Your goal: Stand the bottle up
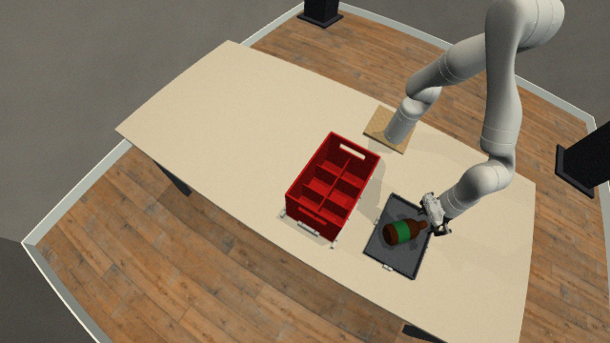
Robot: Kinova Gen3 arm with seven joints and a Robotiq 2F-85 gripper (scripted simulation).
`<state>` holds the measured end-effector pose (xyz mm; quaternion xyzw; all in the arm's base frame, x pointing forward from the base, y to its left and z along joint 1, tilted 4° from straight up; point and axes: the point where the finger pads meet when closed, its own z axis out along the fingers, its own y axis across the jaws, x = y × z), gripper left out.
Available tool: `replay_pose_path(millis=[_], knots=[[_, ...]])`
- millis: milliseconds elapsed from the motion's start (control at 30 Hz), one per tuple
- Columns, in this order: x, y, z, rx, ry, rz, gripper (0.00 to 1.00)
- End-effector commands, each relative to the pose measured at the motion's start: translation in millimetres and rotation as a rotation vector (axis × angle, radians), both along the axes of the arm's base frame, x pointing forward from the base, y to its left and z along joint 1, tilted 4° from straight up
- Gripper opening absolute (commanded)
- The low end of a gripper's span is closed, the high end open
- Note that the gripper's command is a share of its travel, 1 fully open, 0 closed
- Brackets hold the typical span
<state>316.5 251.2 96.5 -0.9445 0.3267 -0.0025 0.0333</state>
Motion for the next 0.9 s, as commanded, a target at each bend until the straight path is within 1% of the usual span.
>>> replay_pose_path(millis=[0,500,867], knots=[[0.4,0.3,0.6,0.001,-0.001,0.000,0.64],[0.4,0.3,-0.5,0.001,-0.001,0.000,0.64],[0.6,0.8,-8.3,0.001,-0.001,0.000,0.64]])
